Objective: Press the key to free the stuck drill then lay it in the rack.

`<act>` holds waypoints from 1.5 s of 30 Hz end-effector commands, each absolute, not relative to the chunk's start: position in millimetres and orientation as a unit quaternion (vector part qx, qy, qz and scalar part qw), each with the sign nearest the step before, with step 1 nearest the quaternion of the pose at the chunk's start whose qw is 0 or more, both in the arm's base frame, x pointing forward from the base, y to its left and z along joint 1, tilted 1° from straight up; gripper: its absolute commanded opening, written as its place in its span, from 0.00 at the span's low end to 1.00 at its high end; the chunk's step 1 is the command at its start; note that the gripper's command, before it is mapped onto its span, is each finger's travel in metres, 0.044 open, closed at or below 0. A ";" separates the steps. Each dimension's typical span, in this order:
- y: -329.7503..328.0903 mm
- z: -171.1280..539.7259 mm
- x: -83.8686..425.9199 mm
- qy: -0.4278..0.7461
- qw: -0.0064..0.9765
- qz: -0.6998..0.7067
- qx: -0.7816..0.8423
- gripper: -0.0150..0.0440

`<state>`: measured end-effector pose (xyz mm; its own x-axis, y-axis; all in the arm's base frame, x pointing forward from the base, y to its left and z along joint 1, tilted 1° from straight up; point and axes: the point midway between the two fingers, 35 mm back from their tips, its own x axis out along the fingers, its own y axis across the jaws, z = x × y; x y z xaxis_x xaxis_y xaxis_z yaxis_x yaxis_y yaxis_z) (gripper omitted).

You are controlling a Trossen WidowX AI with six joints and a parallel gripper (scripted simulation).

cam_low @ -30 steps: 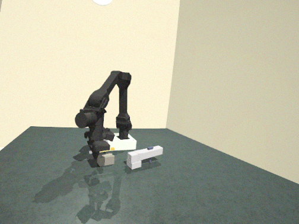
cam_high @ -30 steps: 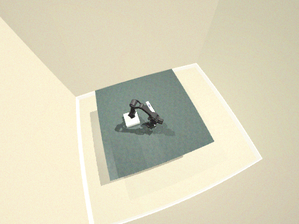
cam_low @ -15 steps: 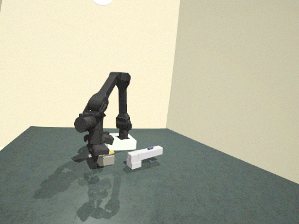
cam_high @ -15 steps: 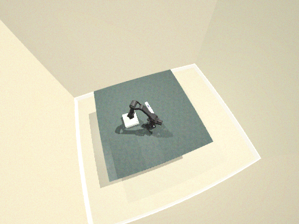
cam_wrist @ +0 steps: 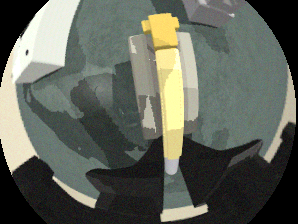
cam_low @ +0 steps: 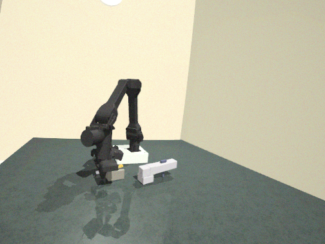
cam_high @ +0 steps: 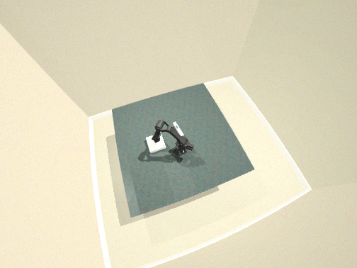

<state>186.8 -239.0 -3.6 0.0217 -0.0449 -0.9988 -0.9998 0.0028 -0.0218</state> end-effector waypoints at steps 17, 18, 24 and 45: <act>-238.9 -3.9 186.7 0.506 0.495 0.482 -0.516 0.97; -238.9 -1.4 186.7 0.506 0.495 0.483 -0.515 1.00; -234.9 26.6 183.1 0.502 0.496 0.488 -0.514 1.00; -237.6 78.2 118.7 0.537 0.672 0.334 -0.385 1.00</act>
